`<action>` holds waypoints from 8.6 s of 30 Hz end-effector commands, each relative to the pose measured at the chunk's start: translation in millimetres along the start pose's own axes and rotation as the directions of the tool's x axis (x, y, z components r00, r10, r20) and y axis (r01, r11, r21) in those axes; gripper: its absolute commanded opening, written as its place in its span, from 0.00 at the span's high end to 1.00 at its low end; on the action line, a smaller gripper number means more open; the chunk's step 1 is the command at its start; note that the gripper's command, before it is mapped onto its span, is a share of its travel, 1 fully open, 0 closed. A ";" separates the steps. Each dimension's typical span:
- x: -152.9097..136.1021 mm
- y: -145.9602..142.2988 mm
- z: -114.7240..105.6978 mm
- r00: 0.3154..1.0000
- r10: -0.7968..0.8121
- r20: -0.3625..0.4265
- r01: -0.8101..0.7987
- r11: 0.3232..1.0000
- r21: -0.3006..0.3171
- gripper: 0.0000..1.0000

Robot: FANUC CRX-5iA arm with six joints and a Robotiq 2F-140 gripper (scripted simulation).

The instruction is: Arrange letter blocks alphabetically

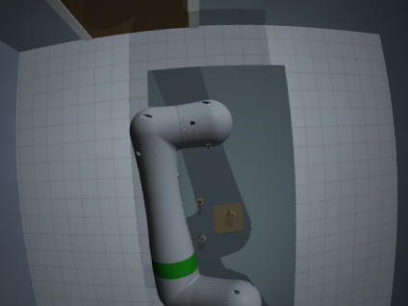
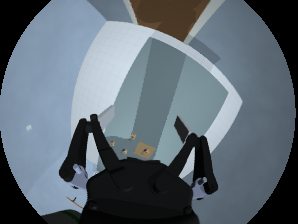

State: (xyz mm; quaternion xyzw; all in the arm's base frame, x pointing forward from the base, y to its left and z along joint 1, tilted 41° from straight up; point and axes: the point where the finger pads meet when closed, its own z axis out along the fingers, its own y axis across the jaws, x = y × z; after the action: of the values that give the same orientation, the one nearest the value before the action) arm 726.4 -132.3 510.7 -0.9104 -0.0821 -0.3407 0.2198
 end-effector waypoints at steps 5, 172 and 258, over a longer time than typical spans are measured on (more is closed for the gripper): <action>0.4 -1.5 1.1 1.000 -0.003 -0.002 0.003 1.000 0.003 0.00; -485.8 -111.5 245.1 0.862 -0.453 -0.229 0.453 0.890 -0.058 0.00; -309.8 -56.4 213.6 0.862 -0.453 -0.227 0.452 0.890 -0.059 0.00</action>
State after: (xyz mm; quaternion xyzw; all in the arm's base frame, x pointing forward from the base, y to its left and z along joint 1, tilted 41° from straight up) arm 600.6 15.7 183.2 -0.8194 -0.2662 -0.4879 0.1402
